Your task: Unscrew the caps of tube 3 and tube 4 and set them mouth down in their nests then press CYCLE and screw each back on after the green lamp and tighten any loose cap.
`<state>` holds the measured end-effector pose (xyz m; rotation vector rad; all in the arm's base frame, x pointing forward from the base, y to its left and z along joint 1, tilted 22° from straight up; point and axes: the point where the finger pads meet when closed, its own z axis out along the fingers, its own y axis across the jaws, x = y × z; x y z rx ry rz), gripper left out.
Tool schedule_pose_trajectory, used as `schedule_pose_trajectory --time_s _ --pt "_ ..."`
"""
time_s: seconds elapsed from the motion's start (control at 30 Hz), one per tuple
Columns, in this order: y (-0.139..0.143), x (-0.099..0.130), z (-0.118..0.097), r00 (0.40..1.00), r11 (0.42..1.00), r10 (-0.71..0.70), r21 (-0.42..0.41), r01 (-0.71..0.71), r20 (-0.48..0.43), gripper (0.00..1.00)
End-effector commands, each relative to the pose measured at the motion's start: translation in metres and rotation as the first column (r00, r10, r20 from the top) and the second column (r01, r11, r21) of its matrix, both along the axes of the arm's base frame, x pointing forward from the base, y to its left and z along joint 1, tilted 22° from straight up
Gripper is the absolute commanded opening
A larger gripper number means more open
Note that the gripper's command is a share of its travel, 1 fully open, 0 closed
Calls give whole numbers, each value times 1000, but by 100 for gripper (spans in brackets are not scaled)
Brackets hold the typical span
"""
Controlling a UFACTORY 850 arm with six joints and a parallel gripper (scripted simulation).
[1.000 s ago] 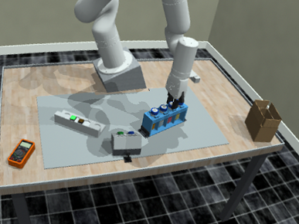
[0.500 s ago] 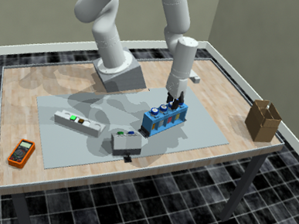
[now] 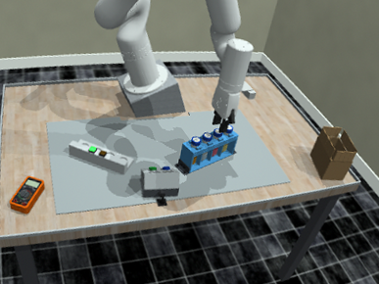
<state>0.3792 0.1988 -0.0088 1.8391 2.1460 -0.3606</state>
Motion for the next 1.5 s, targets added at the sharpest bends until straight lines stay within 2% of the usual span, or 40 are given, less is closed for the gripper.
schedule_pose_trajectory --time_s 0.0,0.17,0.2,0.27,0.4,0.47,0.97,1.23,1.47 --pt "5 0 11 1000 1000 0 0 0 -1 46" --pt "7 0 17 1000 1000 0 0 0 -1 46" --pt "0 3 20 997 997 -77 6 77 30 0" --pt "-14 9 26 979 981 -192 19 191 75 0" --pt "-35 19 36 979 981 -192 19 191 75 0" --pt "-35 19 36 979 981 -192 19 191 75 0" --pt "-120 57 72 978 981 -192 19 191 75 0" --pt "-130 61 76 978 981 -192 19 191 75 0" --pt "-177 80 74 978 981 -192 19 191 76 0"
